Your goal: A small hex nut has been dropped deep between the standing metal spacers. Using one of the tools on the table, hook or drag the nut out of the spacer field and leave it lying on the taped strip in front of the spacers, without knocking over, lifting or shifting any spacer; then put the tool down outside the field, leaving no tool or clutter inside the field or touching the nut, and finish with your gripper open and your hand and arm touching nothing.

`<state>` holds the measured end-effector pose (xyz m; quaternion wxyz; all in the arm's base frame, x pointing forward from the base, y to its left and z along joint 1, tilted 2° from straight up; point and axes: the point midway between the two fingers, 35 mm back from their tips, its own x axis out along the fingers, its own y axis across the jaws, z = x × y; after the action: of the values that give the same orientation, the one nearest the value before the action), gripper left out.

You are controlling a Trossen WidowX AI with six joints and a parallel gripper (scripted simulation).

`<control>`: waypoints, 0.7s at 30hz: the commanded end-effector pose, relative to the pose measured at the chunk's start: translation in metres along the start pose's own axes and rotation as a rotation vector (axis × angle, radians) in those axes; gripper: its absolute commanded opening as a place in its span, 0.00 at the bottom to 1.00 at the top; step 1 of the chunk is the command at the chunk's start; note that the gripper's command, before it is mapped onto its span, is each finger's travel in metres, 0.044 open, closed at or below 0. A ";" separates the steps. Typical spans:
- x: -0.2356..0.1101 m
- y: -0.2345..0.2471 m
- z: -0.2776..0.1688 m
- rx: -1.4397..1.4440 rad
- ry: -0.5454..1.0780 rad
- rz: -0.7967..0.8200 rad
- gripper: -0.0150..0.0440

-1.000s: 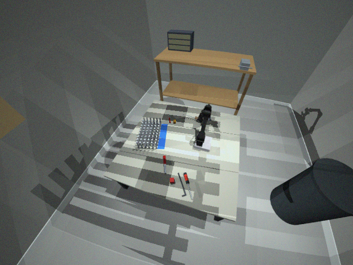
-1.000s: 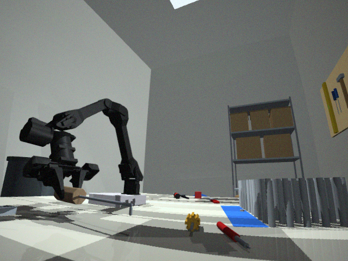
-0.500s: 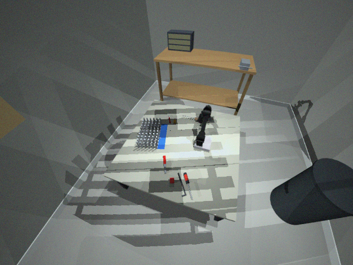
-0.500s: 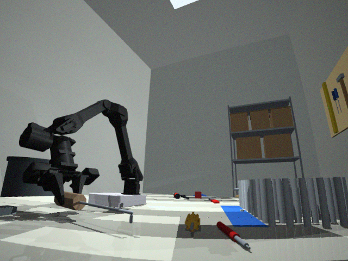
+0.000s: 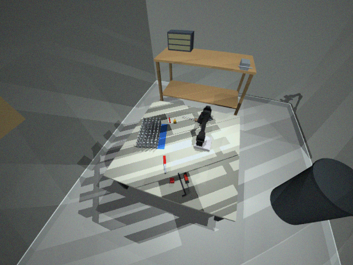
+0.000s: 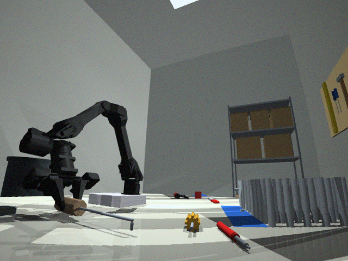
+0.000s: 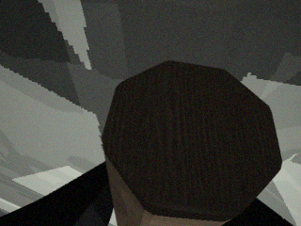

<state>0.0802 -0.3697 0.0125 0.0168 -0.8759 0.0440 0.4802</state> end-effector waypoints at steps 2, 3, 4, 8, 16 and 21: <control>0.004 -0.002 0.002 -0.005 0.010 -0.003 0.25; 0.005 -0.003 0.002 -0.005 0.010 -0.003 0.25; 0.006 -0.003 0.003 -0.005 0.010 -0.003 0.25; 0.008 -0.004 0.005 -0.005 0.010 -0.003 0.25; 0.006 -0.002 0.004 0.000 0.000 0.000 0.61; 0.006 -0.002 0.004 0.000 0.000 0.000 0.83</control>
<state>0.0801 -0.3675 0.0049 0.0173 -0.8759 0.0438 0.4802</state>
